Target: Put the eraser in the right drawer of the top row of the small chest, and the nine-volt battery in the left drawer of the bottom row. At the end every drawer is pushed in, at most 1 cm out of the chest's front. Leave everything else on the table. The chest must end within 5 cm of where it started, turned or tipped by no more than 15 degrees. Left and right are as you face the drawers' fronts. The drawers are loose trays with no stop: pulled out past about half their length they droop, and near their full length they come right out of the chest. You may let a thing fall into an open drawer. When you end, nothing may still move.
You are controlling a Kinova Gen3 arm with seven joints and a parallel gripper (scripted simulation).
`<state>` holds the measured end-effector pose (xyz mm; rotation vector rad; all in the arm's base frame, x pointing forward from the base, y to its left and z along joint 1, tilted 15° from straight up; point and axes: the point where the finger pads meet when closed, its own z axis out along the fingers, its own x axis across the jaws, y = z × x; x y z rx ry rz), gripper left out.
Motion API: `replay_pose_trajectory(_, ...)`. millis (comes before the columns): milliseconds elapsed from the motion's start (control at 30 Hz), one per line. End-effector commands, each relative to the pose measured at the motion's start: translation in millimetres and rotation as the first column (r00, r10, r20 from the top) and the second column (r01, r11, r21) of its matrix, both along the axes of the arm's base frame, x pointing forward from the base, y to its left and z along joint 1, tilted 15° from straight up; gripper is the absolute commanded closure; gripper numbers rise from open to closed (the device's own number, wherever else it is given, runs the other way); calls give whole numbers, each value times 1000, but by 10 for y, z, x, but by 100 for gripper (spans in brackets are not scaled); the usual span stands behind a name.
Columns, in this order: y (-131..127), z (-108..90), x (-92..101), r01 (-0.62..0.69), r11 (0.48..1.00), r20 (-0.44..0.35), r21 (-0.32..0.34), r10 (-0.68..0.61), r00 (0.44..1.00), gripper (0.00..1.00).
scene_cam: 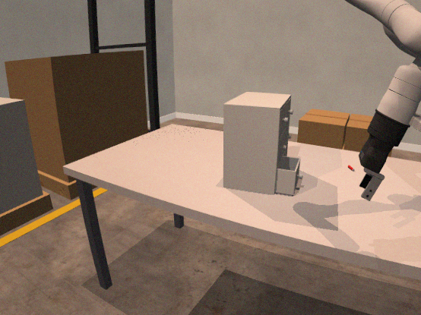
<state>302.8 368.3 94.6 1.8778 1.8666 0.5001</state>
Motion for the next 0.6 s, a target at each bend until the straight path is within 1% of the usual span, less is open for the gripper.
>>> replay_pose_trajectory(0, -6, -42, -7, -12, 1000, 43, -10, 13, 999, 0)
replay_pose_trajectory(300, 0, -113, 91, -23, 1000, 164, -11, 25, 986, 0)
replay_pose_trajectory(400, -32, -136, 83, -14, 1000, 171, -16, 16, 985, 0)
replay_pose_trajectory(567, -4, -170, 156, -28, 1000, 248, -14, 30, 968, 0)
